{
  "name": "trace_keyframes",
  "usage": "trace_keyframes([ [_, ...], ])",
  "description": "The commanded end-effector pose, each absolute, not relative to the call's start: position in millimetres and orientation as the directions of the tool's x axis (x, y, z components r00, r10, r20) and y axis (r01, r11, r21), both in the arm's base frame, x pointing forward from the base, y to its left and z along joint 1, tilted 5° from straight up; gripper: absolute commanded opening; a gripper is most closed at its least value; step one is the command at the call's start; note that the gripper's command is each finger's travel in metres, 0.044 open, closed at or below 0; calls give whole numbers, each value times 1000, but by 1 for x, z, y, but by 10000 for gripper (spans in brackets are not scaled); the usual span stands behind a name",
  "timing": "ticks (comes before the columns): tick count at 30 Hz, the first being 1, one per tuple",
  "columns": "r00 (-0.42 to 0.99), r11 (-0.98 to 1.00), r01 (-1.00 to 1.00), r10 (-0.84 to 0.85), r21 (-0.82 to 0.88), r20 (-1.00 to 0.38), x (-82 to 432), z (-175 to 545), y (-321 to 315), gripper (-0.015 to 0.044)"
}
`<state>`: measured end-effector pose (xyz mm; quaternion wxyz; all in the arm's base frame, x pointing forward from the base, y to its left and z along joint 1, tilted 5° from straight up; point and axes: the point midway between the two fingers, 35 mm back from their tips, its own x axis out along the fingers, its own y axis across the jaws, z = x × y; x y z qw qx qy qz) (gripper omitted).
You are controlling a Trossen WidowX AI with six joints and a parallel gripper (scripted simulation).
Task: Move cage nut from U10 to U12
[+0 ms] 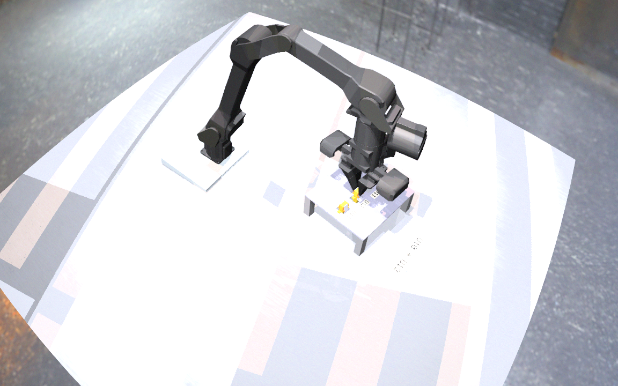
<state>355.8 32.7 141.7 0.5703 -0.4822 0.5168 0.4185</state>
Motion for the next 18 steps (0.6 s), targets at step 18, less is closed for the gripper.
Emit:
trace_keyframes([
  [18,146,180,-973,-25,-148,-989,355,141,33,31],
])
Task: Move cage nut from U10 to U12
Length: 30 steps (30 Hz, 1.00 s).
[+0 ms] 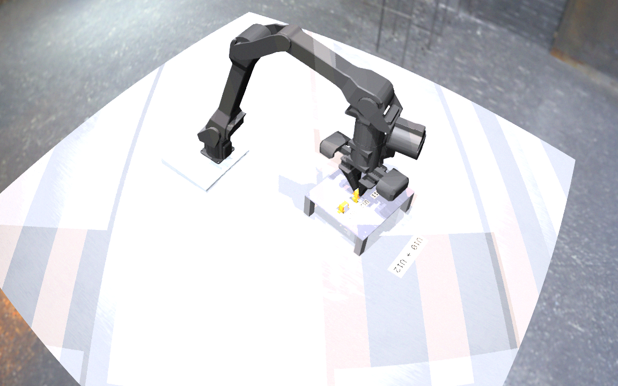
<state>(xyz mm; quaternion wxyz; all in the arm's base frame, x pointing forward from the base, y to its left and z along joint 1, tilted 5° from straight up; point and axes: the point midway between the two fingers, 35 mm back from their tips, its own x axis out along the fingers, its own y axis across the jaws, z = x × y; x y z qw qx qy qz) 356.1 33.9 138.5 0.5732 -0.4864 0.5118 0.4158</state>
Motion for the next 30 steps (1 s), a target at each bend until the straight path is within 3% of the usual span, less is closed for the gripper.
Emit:
trace_keyframes([
  [1,148,180,-972,-25,-150,-989,355,141,33,31],
  [30,163,180,-970,-29,-166,-986,354,142,33,31],
])
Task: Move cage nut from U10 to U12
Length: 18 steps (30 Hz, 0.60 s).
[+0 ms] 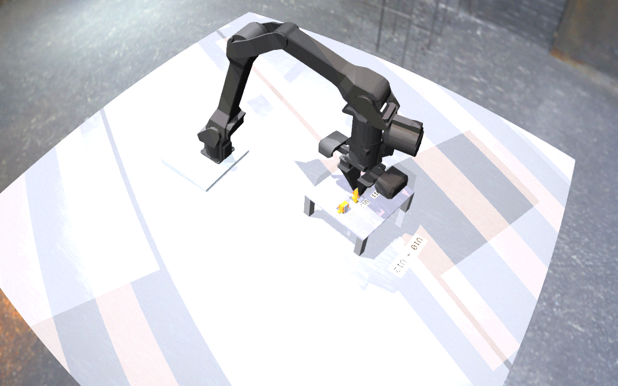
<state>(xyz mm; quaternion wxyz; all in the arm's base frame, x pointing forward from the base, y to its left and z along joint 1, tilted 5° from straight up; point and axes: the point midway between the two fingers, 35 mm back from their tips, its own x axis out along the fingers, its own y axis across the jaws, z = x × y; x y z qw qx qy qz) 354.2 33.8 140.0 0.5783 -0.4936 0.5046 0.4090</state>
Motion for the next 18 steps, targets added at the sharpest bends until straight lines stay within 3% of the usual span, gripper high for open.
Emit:
trace_keyframes([
  [1,164,180,-970,-29,-166,-986,354,142,33,31],
  [18,180,179,-967,-32,-183,-983,353,142,33,31],
])
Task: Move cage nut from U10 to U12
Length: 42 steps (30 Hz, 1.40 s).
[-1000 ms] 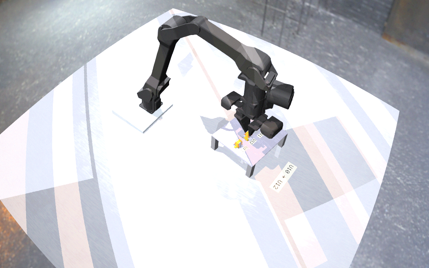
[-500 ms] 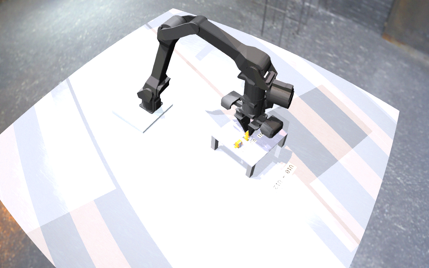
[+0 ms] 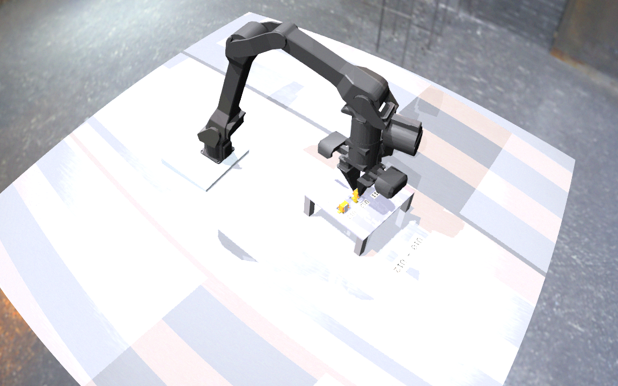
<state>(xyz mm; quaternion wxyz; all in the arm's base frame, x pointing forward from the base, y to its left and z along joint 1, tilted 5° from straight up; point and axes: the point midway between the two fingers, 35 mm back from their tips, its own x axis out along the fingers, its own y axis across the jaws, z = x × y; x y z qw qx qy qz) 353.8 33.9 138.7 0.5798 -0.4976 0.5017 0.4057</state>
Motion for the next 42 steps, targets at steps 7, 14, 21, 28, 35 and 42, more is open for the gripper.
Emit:
trace_keyframes([
  [7,190,179,-965,-34,-193,-981,353,141,33,31],
  [14,202,179,-962,-36,-205,-979,352,141,34,31],
  [21,213,179,-960,-38,-216,-976,352,141,34,31],
  [28,213,179,-960,-38,-216,-976,352,142,33,31],
  [35,213,179,-960,-38,-217,-976,352,141,33,31],
  [42,219,179,-958,-40,-222,-975,352,141,33,31],
])
